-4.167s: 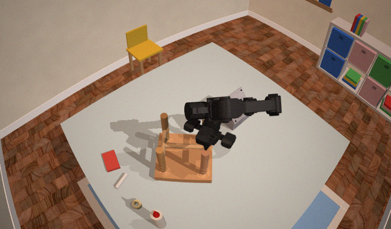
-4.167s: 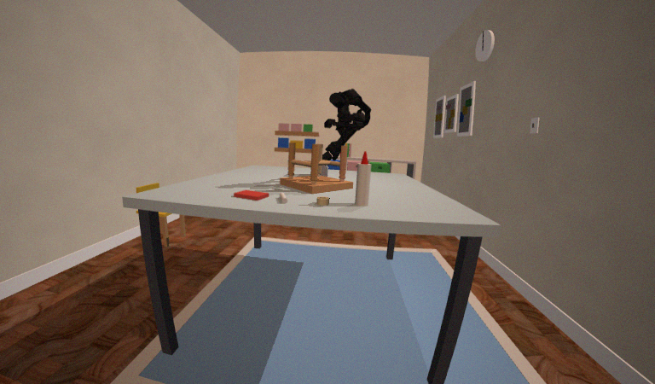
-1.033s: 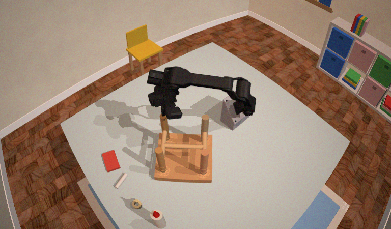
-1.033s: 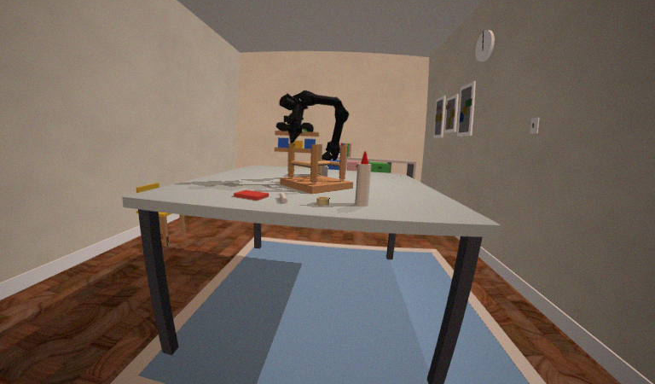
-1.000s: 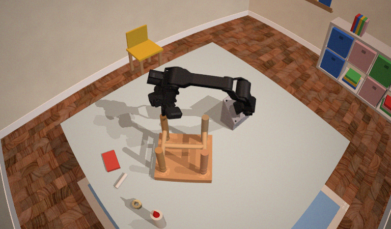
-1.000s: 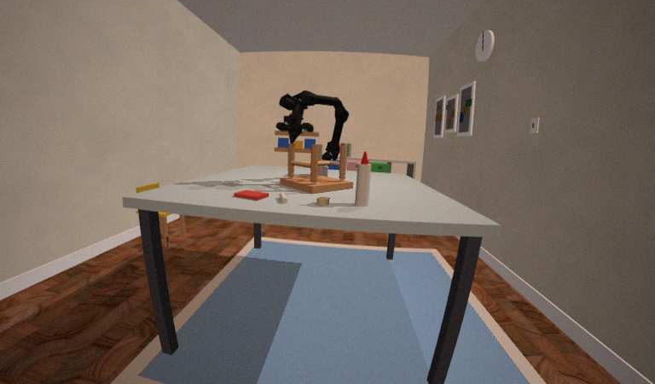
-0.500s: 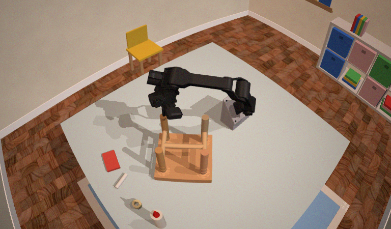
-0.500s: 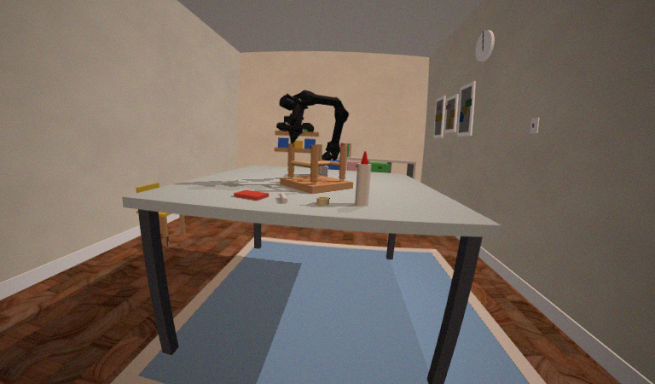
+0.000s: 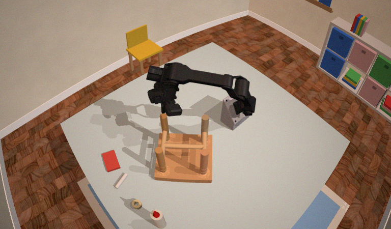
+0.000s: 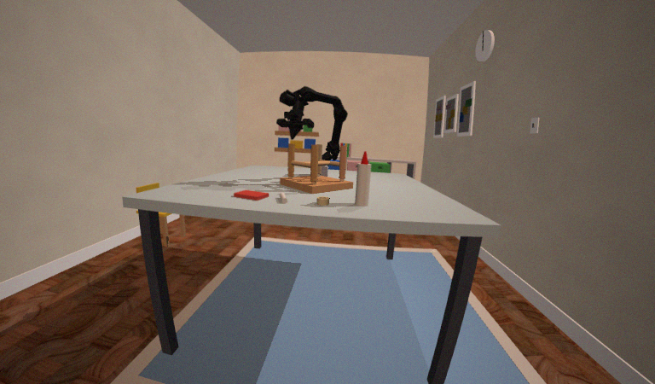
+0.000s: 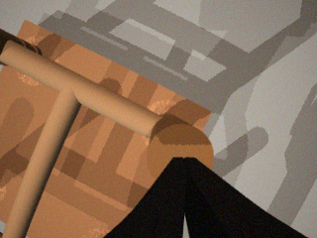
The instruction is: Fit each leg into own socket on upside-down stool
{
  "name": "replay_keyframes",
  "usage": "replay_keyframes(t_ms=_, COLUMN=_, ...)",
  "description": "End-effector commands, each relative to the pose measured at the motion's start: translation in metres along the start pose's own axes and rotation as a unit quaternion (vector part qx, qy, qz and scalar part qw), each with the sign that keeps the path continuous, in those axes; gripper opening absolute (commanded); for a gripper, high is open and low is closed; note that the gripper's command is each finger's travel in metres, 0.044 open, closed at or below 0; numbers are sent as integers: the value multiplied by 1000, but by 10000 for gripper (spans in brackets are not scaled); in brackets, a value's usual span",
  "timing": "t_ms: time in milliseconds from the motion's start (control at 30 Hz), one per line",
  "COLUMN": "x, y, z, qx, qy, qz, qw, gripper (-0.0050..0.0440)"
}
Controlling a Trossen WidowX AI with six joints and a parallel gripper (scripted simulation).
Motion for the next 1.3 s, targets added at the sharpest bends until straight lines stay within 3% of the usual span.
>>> replay_keyframes(t_ms=0, x=-1, y=3, z=-2, qx=1, qy=1, qz=1, qw=1000, gripper=0)
replay_keyframes(t_ms=200, x=6, y=11, z=4, qx=-2, qy=9, qz=0, qw=1000, gripper=0)
replay_keyframes(t_ms=467, x=76, y=52, z=49, qx=-24, qy=87, qz=11, qw=996, gripper=0)
replay_keyframes(t_ms=533, x=93, y=58, z=59, qx=-31, qy=105, qz=12, qw=994, gripper=0)
replay_keyframes(t_ms=600, x=93, y=58, z=59, qx=-31, qy=105, qz=12, qw=994, gripper=0)
replay_keyframes(t_ms=733, x=134, y=68, z=83, qx=-46, qy=146, qz=13, qw=988, gripper=0)
replay_keyframes(t_ms=1167, x=137, y=68, z=85, qx=-47, qy=149, qz=13, qw=988, gripper=0)
replay_keyframes(t_ms=1267, x=140, y=57, z=85, qx=-47, qy=149, qz=13, qw=988, gripper=0)
Point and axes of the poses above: the point midway between the two fingers, 35 mm back from their tips, its own y axis back along the fingers, its own z axis across the jaws, x = y × z, the point moved 6 cm from there along y, back along the fingers, and after that the axes turned 6 degrees about y, right-handed, at the moved point
